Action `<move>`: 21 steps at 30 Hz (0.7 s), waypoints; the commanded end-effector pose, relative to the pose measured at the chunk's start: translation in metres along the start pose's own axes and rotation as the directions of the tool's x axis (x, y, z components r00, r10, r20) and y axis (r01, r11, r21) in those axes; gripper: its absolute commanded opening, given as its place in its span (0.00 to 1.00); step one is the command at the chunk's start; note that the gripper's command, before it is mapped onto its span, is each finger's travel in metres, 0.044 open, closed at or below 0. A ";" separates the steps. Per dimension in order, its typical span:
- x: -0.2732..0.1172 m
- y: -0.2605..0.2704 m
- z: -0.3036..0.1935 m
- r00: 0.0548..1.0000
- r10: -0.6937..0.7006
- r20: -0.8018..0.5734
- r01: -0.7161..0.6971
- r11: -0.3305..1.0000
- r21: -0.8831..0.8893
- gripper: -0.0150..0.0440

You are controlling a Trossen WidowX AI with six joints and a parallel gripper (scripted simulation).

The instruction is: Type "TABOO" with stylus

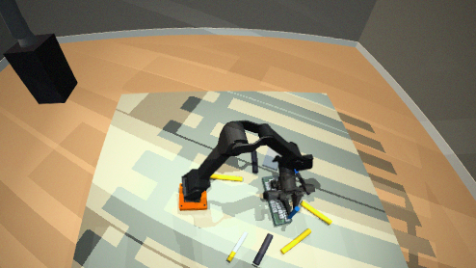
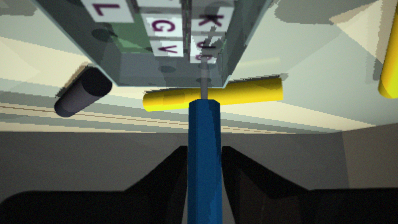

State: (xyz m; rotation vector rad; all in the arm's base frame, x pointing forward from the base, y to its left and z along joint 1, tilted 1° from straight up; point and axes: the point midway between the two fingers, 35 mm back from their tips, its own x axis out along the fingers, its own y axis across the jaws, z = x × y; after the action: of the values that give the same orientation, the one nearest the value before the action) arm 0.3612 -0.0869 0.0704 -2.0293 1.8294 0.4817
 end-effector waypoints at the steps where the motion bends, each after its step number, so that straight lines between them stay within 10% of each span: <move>1: 0.000 0.001 0.000 1.000 0.002 -0.002 -0.002 1.000 -0.010 0.39; 21: -0.020 0.002 -0.028 1.000 -0.008 0.000 0.008 1.000 -0.013 0.39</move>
State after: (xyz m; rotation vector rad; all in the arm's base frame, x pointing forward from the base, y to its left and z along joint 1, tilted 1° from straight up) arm 0.3588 -0.0864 0.1047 -2.0332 1.8317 0.4895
